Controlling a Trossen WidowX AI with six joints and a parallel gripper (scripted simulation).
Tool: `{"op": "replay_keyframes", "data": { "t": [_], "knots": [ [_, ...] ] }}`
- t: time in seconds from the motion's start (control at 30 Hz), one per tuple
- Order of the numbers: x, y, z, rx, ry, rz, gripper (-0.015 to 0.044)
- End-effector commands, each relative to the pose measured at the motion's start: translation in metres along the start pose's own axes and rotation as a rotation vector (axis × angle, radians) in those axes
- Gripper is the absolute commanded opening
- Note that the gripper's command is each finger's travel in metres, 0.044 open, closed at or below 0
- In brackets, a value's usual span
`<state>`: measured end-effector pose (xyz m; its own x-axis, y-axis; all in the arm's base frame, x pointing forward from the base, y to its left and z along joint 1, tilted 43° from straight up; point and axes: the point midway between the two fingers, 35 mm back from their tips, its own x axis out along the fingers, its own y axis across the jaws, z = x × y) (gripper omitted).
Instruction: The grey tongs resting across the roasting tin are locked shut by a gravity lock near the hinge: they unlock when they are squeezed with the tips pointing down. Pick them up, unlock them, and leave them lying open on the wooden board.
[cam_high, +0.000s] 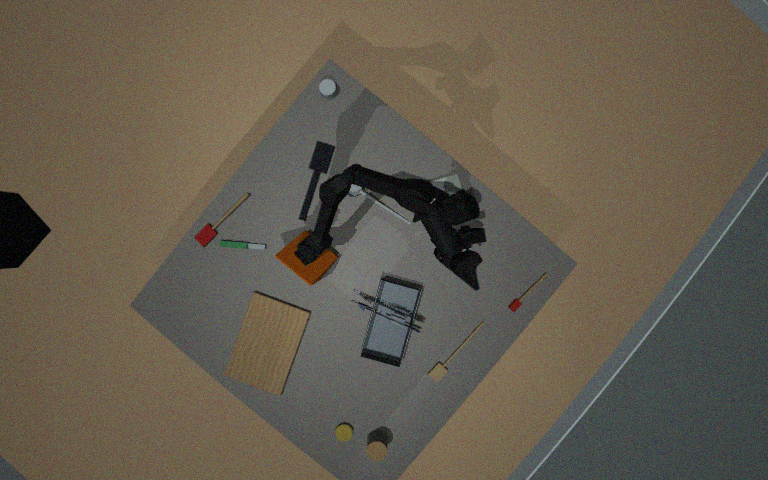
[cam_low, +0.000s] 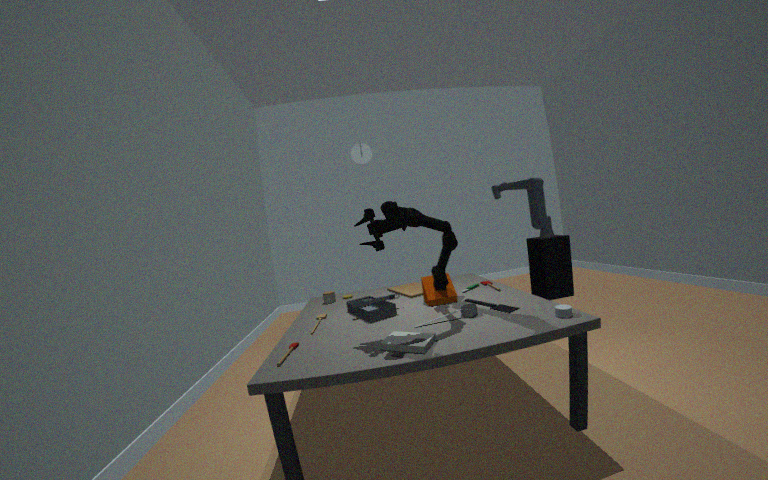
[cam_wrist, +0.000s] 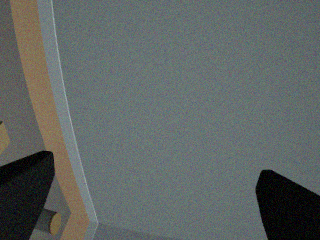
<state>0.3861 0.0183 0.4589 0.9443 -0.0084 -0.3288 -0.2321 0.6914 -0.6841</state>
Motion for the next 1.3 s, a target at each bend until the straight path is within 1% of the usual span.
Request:
{"op": "replay_keyframes", "data": {
  "t": [0.0, 0.03, 0.1, 0.23, 0.33, 0.47, 0.7, 0.87, 1.03, 1.17, 1.27],
  "knots": [
    [0.002, 0.001, -0.001, 0.016, 0.003, 0.007, 0.0426],
    [0.009, 0.005, -0.005, 0.034, 0.017, 0.02, 0.044],
    [0.019, 0.013, -0.01, 0.12, 0.036, 0.056, 0.044],
    [0.056, 0.043, -0.033, 0.461, 0.139, 0.182, 0.044],
    [0.084, 0.072, -0.057, 0.767, 0.271, 0.271, 0.044],
    [0.109, 0.102, -0.084, 1.1, 0.448, 0.322, 0.044],
    [0.137, 0.149, -0.124, 1.626, 0.787, 0.319, 0.044],
    [0.148, 0.179, -0.15, 1.958, 1.052, 0.24, 0.044],
    [0.156, 0.209, -0.175, 2.272, 1.354, 0.077, 0.044],
    [0.159, 0.231, -0.194, 2.498, 1.62, -0.134, 0.044],
    [0.16, 0.248, -0.208, 2.64, 1.83, -0.35, 0.044]
  ]
}}
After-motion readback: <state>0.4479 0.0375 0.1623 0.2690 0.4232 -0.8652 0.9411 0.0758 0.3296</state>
